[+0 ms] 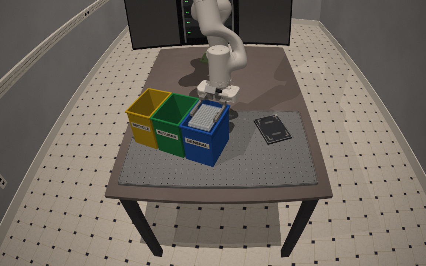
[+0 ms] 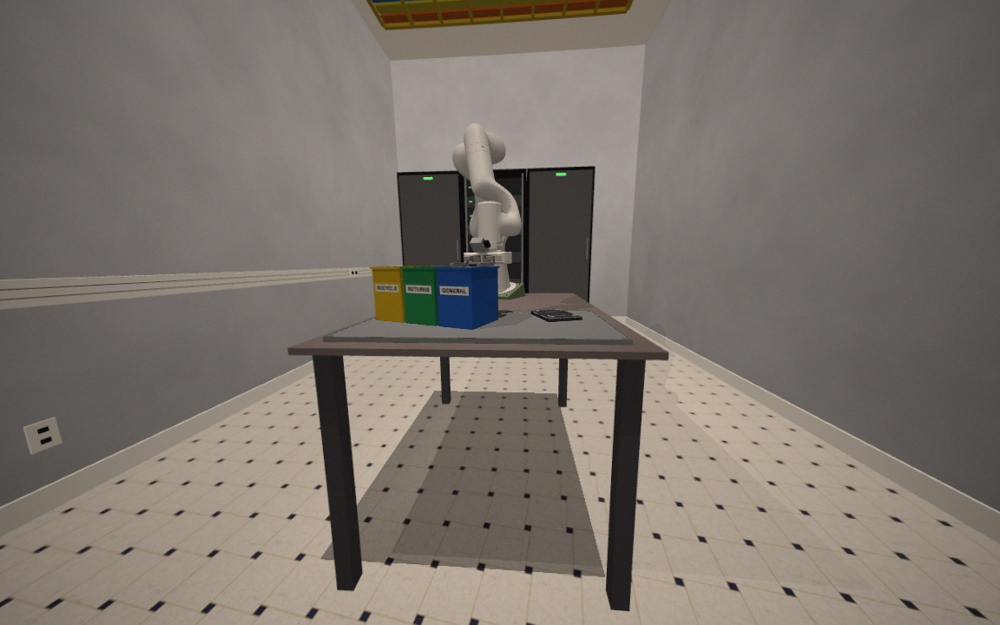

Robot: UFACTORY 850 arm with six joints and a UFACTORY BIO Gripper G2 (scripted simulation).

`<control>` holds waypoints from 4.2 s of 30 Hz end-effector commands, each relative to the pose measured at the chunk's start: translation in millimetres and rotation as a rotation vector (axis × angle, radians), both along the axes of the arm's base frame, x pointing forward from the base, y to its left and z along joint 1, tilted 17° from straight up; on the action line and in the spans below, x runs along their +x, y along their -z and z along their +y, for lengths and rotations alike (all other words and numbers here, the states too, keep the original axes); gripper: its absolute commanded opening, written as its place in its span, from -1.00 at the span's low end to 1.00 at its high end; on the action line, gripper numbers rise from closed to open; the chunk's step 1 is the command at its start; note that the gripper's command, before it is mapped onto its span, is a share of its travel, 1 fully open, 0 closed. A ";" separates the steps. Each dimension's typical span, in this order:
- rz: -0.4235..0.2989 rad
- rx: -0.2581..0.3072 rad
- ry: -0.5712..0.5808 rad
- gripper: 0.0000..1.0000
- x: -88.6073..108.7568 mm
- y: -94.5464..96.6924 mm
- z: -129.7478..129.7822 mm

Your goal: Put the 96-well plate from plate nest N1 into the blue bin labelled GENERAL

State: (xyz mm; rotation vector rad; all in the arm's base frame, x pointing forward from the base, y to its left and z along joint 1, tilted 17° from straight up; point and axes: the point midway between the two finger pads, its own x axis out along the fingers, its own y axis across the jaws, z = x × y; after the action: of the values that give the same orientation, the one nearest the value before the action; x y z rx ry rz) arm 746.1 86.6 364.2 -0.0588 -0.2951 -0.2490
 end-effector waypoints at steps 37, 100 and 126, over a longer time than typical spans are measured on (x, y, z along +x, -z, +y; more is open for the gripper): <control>-0.003 0.001 0.000 -0.64 0.4 -1.6 0.3; 0.033 -0.105 -0.358 -0.64 -120.8 -51.2 22.2; 0.033 -0.105 -0.358 -0.64 -167.6 -58.9 30.1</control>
State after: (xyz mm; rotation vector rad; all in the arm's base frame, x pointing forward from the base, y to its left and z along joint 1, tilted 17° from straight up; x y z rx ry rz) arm 578.3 116.5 421.8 -0.1125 -0.2784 0.1233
